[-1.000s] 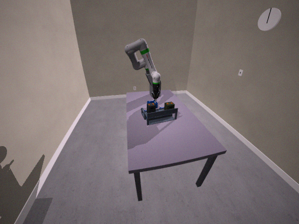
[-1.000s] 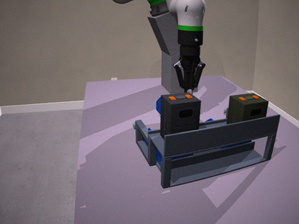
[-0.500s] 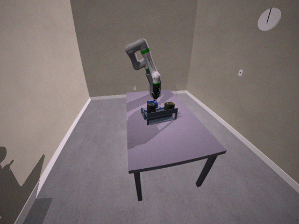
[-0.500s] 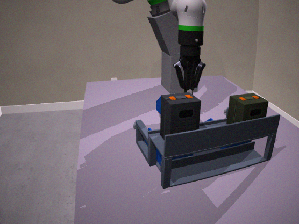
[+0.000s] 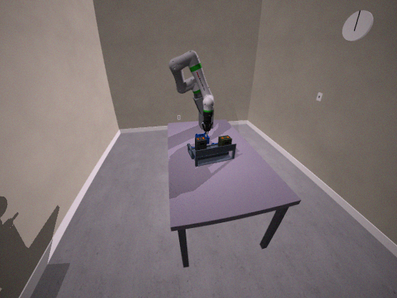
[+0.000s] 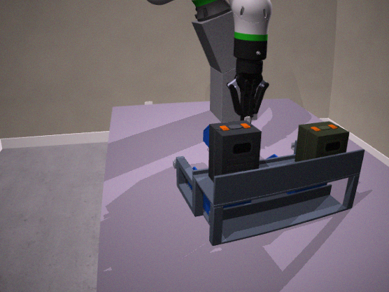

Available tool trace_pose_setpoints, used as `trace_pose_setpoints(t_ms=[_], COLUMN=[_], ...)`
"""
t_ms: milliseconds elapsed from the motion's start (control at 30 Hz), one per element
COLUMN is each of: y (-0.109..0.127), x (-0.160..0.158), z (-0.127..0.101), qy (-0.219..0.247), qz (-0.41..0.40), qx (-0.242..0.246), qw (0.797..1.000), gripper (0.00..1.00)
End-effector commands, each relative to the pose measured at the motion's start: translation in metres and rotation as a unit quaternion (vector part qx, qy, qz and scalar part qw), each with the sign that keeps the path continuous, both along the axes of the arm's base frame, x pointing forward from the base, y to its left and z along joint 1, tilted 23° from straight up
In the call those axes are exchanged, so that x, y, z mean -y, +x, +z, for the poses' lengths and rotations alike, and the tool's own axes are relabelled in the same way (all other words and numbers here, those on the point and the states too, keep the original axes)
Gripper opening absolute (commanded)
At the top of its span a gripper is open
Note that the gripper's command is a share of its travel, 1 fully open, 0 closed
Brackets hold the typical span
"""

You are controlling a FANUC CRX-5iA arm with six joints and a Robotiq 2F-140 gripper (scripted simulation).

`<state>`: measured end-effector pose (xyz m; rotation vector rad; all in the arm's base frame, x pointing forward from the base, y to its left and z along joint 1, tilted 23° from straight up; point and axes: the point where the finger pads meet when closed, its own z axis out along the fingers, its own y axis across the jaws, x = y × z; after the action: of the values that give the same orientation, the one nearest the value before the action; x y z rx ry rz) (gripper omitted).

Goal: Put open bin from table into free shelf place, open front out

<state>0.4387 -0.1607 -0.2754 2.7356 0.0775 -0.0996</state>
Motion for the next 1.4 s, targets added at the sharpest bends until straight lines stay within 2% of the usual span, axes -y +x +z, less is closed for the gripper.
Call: trace_pose_setpoints(t_ms=[0,733,1367], y=[0.0023,0.0099,0.0105], x=[0.0003,-0.0038,-0.0044], z=[0.0016,0.0082,0.0087], qy=[-0.001,-0.007,-0.007], qz=[-0.007,-0.039,-0.042], qx=[-0.017,-0.094,-0.1], qw=[1.0,0.995,0.994], gripper=[0.0,0.0,0.0])
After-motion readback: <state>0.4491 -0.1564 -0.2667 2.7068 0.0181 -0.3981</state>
